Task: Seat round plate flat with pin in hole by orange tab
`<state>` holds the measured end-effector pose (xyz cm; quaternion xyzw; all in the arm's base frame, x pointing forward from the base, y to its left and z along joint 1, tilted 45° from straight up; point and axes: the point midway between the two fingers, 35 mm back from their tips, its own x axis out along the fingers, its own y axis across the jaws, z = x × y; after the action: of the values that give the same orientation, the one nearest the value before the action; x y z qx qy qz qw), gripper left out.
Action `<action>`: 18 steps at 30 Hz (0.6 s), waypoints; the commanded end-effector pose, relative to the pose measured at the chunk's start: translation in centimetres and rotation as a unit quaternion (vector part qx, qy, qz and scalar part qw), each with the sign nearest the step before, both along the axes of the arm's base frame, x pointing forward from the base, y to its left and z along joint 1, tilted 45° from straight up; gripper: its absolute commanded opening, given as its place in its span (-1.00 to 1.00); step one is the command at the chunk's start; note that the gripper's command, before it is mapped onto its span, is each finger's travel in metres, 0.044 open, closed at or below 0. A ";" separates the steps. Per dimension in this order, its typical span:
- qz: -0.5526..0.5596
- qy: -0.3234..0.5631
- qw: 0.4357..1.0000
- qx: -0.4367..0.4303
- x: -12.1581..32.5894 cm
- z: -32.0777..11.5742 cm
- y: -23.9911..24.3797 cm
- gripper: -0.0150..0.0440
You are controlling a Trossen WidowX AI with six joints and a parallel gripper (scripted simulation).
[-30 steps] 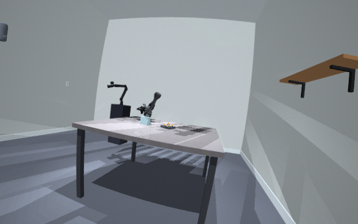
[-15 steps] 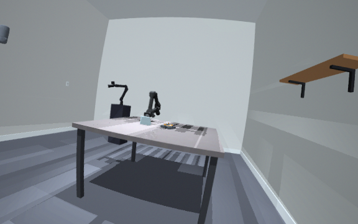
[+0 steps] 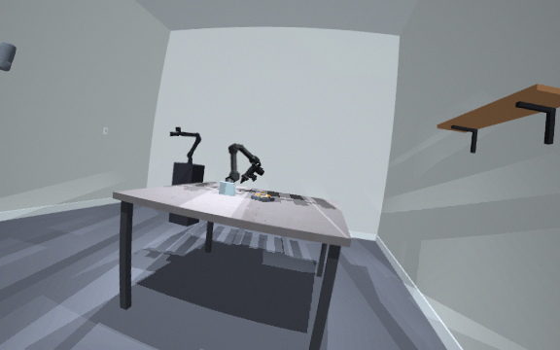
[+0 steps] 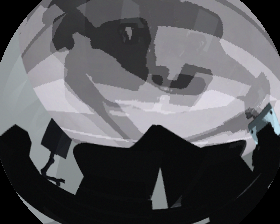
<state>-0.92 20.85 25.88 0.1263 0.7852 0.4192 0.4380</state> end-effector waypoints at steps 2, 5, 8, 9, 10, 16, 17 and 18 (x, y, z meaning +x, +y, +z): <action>-0.061 -0.067 0.995 0.042 5.3 0.7 0.1 -0.49; -0.079 -0.084 0.992 0.044 7.3 0.3 0.1 -0.49; -0.114 -0.118 0.985 0.043 11.4 -0.7 -0.7 -0.49; -0.126 -0.129 0.983 0.042 12.7 -1.0 -1.1 -0.49; -0.135 -0.137 0.980 0.038 14.0 -1.6 -1.6 -0.49; -0.173 -0.164 0.971 0.012 19.7 -5.2 -4.9 -0.49; -0.180 -0.168 0.969 0.006 20.7 -6.1 -5.9 -0.49; -0.187 -0.172 0.967 0.001 21.7 -6.9 -7.0 -0.49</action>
<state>18.08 16.59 21.40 0.1942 0.6620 0.3710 0.6216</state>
